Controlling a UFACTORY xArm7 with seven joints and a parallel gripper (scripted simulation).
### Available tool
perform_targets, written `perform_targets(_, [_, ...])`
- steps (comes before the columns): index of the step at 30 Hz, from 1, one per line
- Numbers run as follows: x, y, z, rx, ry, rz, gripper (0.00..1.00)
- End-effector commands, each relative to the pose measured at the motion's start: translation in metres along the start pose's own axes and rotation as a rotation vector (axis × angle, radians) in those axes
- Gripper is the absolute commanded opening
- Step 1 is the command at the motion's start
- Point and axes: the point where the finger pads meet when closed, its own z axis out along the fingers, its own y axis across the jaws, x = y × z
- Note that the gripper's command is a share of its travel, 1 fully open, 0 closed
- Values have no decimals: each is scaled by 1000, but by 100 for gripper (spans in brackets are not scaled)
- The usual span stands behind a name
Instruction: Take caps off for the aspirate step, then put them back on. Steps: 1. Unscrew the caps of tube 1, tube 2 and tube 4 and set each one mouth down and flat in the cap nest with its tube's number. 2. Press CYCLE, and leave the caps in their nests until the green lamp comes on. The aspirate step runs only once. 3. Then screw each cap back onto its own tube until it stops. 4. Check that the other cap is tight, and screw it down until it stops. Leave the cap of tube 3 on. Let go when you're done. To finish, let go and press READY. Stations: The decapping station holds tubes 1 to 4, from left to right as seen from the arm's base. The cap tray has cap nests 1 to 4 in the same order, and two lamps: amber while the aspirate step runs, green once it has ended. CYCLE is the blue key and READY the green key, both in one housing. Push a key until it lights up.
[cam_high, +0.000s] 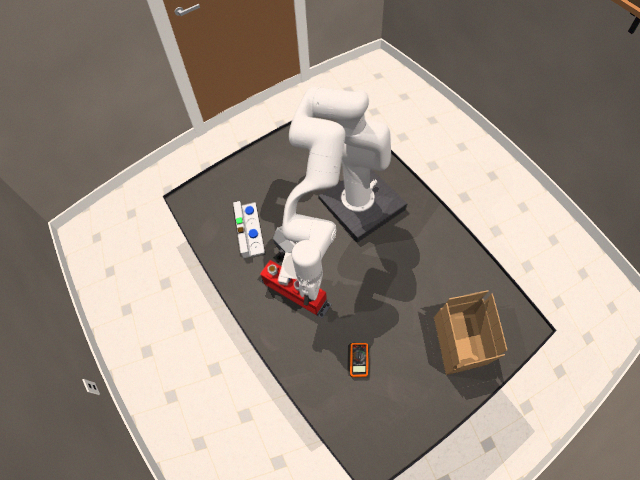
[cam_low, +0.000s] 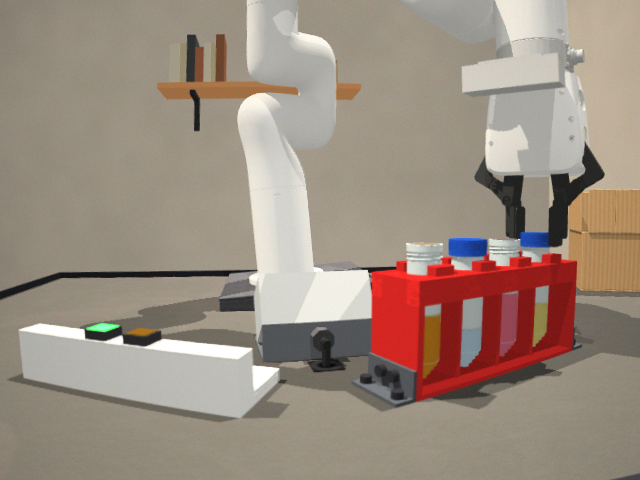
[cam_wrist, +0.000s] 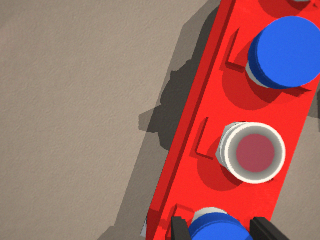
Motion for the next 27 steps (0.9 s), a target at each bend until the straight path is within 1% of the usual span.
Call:
perform_targets(1, [0, -2, -1, 5, 3, 164, 0])
perform_targets(7, [0, -2, -1, 5, 2, 364, 0])
perform_targets(9, [0, -2, -1, 5, 2, 364, 0])
perform_targets(19, [0, -2, -1, 6, 1, 697, 0])
perform_targets(27, [0, -2, -1, 6, 1, 716, 0])
